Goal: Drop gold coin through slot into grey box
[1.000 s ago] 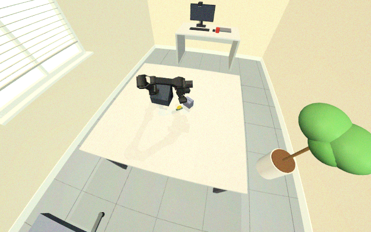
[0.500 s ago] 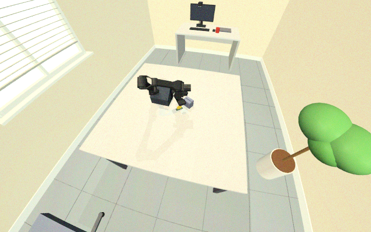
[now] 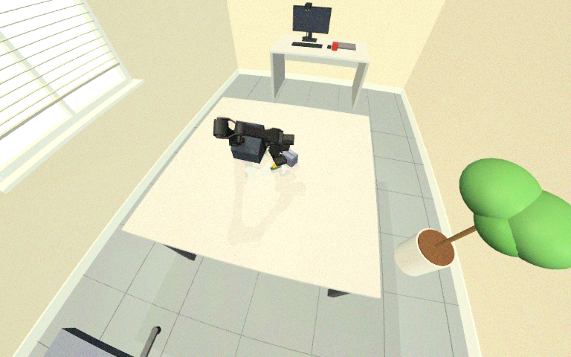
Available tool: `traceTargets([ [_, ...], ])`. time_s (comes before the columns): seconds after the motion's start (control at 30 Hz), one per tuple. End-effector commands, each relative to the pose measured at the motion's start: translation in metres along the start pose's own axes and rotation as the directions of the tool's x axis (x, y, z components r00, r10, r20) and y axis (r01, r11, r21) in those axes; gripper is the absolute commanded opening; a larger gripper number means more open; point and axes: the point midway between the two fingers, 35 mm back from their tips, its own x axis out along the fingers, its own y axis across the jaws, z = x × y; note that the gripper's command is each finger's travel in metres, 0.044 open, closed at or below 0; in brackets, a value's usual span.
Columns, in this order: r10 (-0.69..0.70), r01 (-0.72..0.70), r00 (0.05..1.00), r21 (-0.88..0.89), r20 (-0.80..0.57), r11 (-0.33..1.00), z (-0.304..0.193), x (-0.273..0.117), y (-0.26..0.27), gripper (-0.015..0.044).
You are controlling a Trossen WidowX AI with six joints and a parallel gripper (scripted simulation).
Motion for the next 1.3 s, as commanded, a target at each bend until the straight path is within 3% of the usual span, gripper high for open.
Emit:
traceTargets([
  [0.0,-0.002,0.002,1.0,-0.009,-0.008,1.0,-0.001,0.007,0.001,0.0161],
  [0.83,-0.007,0.006,1.0,-0.01,-0.01,1.0,-0.003,0.044,0.001,0.0161],
  [1.03,-0.007,0.006,1.0,-0.01,-0.01,1.0,-0.003,0.044,0.001,0.0003],
  [1.27,-0.007,0.006,1.0,-0.01,-0.01,1.0,-0.003,0.044,0.001,0.0],
])
